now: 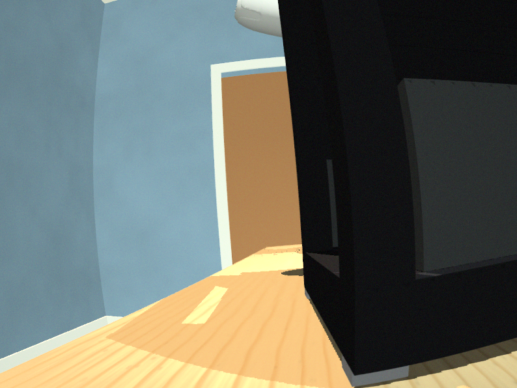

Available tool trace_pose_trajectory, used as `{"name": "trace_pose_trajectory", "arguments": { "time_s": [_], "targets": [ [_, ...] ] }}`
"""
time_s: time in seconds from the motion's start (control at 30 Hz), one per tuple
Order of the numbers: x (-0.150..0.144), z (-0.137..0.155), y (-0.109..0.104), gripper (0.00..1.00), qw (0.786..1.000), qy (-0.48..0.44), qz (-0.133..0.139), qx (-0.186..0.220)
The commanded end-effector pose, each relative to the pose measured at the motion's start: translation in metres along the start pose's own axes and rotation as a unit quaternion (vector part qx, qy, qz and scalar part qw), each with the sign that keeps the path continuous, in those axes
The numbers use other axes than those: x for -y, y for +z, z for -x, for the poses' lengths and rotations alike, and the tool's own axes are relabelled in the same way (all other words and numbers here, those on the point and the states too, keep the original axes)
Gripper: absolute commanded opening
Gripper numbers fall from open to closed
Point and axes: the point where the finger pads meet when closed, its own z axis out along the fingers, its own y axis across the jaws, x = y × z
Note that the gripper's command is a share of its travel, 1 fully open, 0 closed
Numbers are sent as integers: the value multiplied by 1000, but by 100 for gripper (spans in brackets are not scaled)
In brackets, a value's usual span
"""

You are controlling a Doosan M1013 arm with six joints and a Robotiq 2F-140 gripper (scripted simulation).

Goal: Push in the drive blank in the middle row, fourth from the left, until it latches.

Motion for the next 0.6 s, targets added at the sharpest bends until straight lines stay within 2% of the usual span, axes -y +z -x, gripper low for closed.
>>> {"name": "trace_pose_trajectory", "arguments": {
  "time_s": [0.0, 0.3, 0.57],
  "targets": [
    [-4, -18, -3, 0, 1000, 0, 0, 2],
    [-14, -59, -10, 0, 1000, 0, 0, 2],
    [-17, -69, -12, 0, 1000, 0, 0, 2]
  ]
}}
